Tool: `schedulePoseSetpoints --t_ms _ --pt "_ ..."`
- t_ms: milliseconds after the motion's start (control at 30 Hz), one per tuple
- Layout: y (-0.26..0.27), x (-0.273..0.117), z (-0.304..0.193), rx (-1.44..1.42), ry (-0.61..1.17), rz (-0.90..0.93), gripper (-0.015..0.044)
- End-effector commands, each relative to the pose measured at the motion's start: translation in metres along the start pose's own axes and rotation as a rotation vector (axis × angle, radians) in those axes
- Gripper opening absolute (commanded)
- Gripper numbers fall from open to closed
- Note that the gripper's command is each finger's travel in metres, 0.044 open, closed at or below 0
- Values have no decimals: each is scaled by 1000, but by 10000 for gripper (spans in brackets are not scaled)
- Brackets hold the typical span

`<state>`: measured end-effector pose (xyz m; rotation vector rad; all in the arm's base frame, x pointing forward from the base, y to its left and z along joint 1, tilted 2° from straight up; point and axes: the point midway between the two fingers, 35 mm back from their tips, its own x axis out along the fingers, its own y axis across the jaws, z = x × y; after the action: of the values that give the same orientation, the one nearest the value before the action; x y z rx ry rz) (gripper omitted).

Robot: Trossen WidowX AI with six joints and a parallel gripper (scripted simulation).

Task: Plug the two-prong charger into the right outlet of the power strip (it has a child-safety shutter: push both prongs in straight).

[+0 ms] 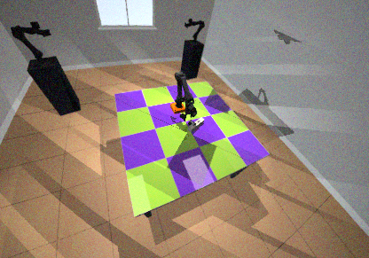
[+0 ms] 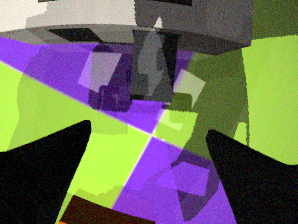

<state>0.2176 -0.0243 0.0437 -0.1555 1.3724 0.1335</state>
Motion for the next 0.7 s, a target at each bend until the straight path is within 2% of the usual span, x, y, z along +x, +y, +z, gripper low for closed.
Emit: schedulePoseSetpoints --t_ms 0,133,667 --pt "2 -21 8 -7 -178 5 440" --pt "3 -42 14 -23 -345 -5 440" --pt "3 -43 15 -24 -354 -6 440"
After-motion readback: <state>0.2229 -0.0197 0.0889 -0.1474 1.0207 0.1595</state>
